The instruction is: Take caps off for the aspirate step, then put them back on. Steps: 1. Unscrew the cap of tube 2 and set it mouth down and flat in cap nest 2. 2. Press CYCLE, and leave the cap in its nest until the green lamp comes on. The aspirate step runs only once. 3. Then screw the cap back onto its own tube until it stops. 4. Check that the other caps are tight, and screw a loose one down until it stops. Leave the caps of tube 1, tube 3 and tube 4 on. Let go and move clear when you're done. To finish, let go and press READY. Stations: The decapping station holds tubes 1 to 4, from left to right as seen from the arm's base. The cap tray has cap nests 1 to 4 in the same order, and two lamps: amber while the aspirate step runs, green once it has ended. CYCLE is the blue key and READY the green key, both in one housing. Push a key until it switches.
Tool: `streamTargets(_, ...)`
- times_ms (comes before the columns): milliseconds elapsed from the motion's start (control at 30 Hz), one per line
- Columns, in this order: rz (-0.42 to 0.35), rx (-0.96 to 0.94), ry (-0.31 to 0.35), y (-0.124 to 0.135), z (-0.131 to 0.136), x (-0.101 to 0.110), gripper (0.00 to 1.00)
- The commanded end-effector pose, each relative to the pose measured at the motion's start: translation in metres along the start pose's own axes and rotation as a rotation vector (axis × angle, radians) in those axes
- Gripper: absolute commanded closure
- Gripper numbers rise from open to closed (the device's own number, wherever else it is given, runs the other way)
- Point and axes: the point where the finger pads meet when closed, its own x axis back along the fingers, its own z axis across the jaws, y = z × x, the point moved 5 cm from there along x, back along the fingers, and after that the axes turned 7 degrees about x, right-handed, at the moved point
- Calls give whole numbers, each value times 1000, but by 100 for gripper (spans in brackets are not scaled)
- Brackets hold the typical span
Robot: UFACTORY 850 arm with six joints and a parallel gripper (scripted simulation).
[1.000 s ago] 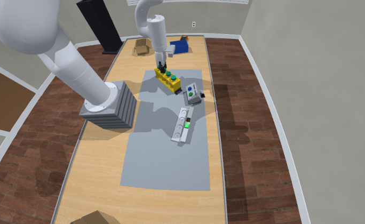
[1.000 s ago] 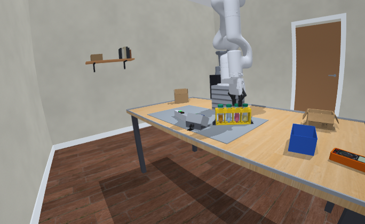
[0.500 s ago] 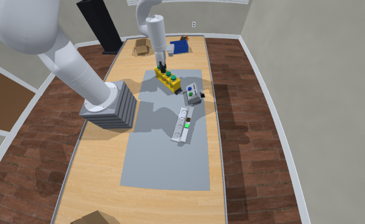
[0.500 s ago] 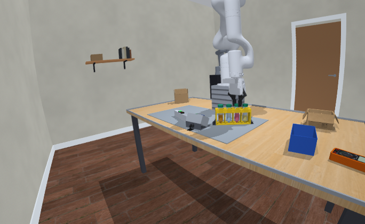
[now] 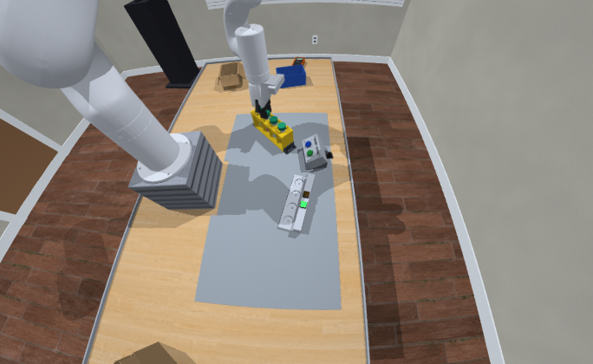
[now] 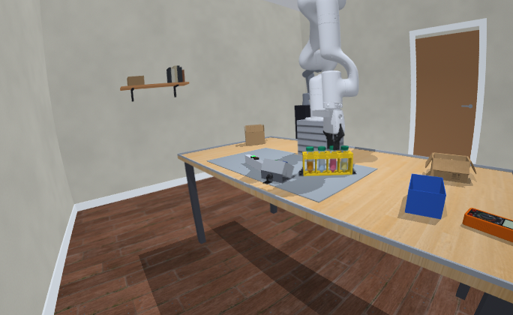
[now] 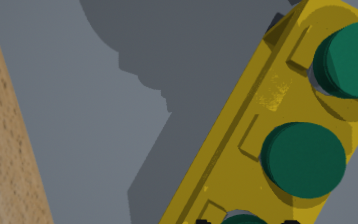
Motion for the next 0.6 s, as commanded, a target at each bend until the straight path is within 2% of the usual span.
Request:
streamTargets(0,0,-229,-1,-1,0,0,100)
streamTargets(233,0,-579,-1,-1,0,0,100)
streamTargets(300,0,-579,-1,-1,0,0,100)
streamTargets(567,0,-979,-1,-1,0,0,100)
